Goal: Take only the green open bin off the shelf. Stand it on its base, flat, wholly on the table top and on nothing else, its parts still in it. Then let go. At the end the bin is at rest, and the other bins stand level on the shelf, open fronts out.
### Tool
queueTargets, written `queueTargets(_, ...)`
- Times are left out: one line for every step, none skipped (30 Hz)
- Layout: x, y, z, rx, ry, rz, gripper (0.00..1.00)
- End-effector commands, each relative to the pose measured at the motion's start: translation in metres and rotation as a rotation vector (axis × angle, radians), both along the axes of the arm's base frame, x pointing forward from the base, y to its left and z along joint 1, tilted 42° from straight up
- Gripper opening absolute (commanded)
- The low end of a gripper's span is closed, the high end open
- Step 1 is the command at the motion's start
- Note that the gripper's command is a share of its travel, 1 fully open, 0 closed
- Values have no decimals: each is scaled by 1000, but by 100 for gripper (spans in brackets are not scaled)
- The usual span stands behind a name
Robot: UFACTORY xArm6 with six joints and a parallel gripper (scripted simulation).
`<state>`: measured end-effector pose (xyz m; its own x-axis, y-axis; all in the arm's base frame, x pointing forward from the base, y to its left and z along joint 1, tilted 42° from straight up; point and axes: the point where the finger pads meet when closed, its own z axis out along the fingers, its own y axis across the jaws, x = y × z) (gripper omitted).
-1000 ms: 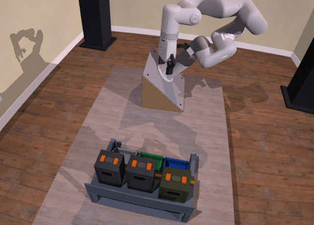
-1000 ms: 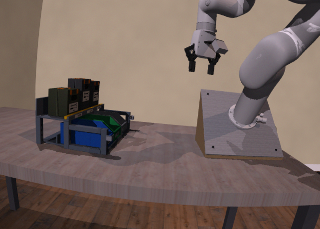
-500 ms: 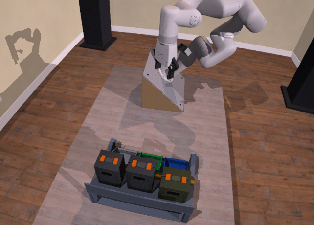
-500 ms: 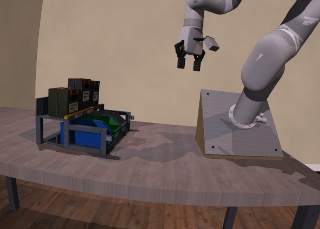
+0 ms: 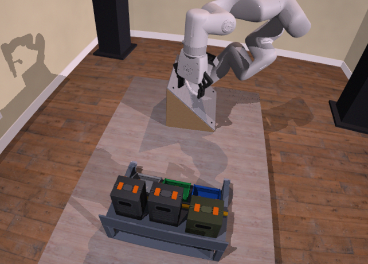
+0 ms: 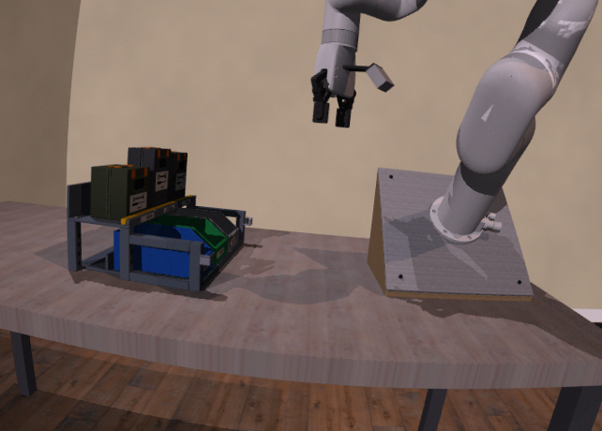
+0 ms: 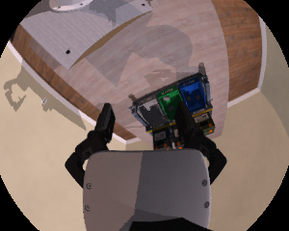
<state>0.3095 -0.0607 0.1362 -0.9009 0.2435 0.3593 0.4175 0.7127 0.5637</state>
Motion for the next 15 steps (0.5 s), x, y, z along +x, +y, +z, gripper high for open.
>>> queueTargets(1,-1,1,-1,-4,1,100)
queueTargets(1,-1,1,-1,-4,1,100)
queueTargets(1,-1,1,-1,-4,1,100)
queueTargets(1,-1,1,-1,-4,1,100)
queueTargets(1,-1,1,-1,-4,1,100)
queueTargets(12,0,2,6,-37,40,100)
queueTargets(23,0,3,13,-70,79,100)
queueTargets(34,1,4,20,-104,118,100)
queueTargets(45,2,5,27,-137,158,100)
queueTargets(56,2,6,34,-170,197,100)
queueTargets(56,2,6,34,-170,197,100)
queueTargets(56,2,6,34,-170,197,100)
queueTargets(56,2,6,34,-170,197,100)
queueTargets(56,2,6,34,-170,197,100)
queueTargets(56,2,6,34,-170,197,100)
